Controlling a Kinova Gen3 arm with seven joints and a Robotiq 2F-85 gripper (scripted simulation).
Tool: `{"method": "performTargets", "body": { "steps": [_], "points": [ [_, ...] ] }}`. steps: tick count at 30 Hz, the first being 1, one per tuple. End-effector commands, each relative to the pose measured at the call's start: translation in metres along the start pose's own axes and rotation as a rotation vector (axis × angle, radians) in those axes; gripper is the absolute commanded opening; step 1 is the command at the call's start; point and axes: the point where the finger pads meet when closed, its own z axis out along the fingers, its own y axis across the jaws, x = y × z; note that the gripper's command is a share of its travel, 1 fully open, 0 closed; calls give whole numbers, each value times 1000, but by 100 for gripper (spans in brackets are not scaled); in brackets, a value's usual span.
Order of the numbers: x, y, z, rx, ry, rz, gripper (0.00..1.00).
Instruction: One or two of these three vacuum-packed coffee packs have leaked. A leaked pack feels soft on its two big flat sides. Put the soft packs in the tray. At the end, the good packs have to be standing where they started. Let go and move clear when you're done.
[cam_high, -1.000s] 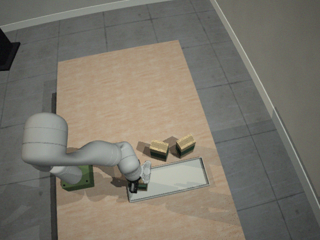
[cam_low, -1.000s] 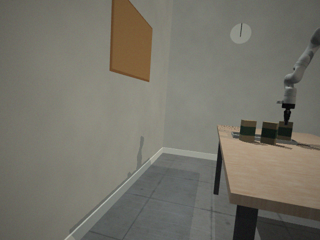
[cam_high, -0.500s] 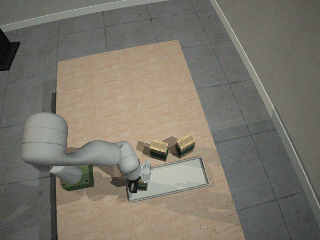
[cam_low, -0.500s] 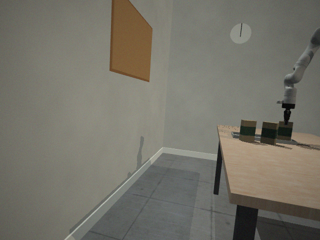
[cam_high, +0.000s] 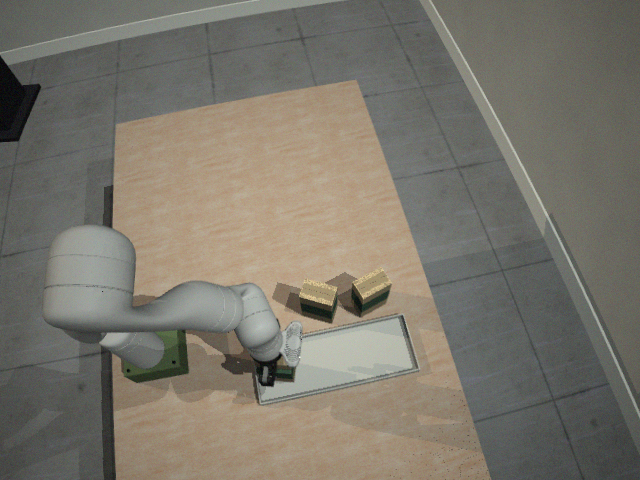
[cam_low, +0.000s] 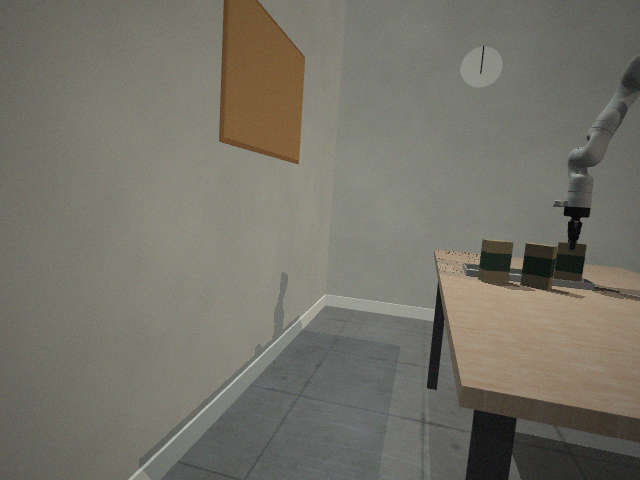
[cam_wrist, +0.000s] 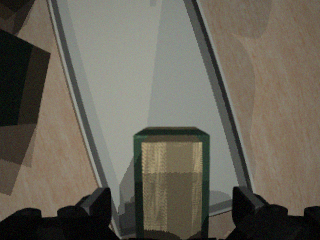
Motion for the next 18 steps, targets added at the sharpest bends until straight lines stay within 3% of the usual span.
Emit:
{"method": "performTargets", "body": {
  "steps": [1, 7, 18],
  "points": [
    [1, 0, -2, 0, 2, 0, 84],
    [1, 0, -14, 0, 2, 0, 84],
    [1, 0, -67, 0, 2, 0, 84]
  ]
}}
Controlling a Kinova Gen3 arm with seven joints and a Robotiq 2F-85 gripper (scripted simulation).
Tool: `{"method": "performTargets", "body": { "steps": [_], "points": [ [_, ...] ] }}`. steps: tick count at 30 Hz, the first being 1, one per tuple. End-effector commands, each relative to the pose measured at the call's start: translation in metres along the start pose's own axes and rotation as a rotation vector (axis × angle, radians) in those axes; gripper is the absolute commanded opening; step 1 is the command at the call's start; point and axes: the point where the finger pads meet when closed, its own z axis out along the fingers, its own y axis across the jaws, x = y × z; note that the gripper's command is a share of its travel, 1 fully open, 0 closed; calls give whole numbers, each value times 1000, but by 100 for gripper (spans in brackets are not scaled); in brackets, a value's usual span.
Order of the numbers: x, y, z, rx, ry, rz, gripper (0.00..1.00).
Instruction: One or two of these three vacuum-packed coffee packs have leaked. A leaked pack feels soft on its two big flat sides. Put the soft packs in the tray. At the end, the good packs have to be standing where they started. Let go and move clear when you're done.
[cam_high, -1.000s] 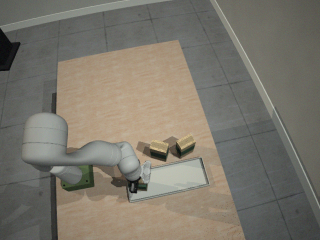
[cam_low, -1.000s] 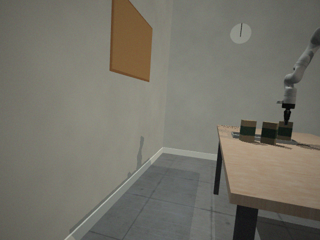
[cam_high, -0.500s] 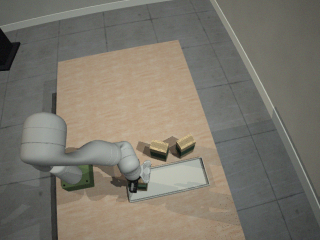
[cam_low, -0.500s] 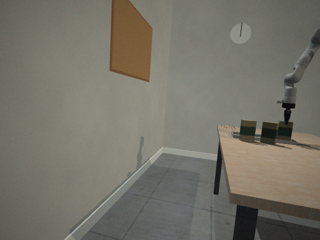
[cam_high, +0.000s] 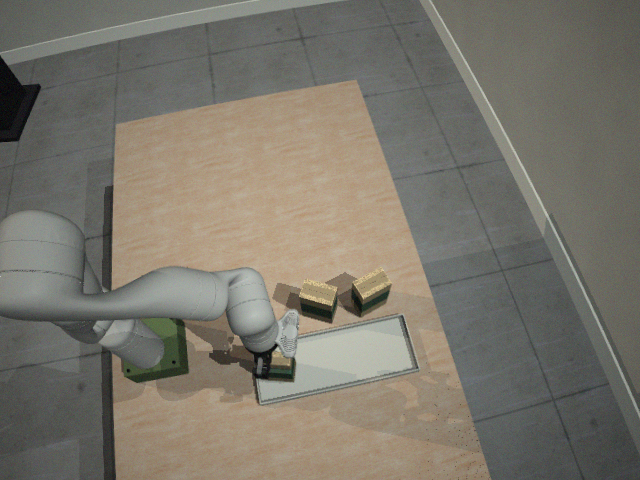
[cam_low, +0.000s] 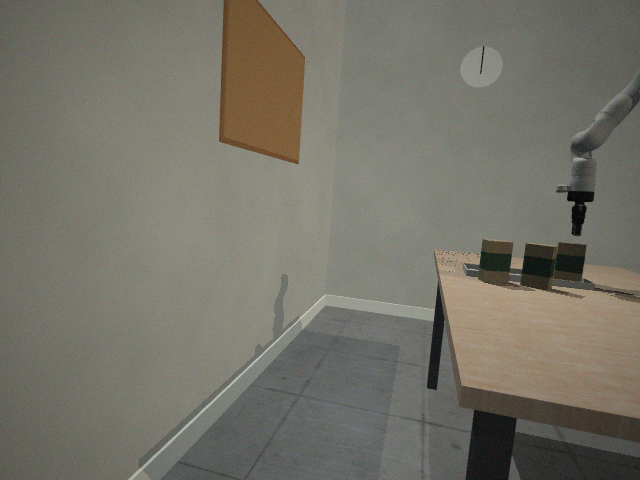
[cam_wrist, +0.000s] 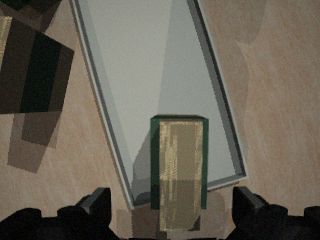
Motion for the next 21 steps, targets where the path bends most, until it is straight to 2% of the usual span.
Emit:
{"method": "performTargets", "body": {
  "steps": [1, 16, 21],
  "points": [
    [7, 6, -17, -8, 30, 14, 84],
    [7, 6, -22, -8, 30, 15, 84],
    [19, -7, -22, -5, 31, 35, 84]
  ]
}}
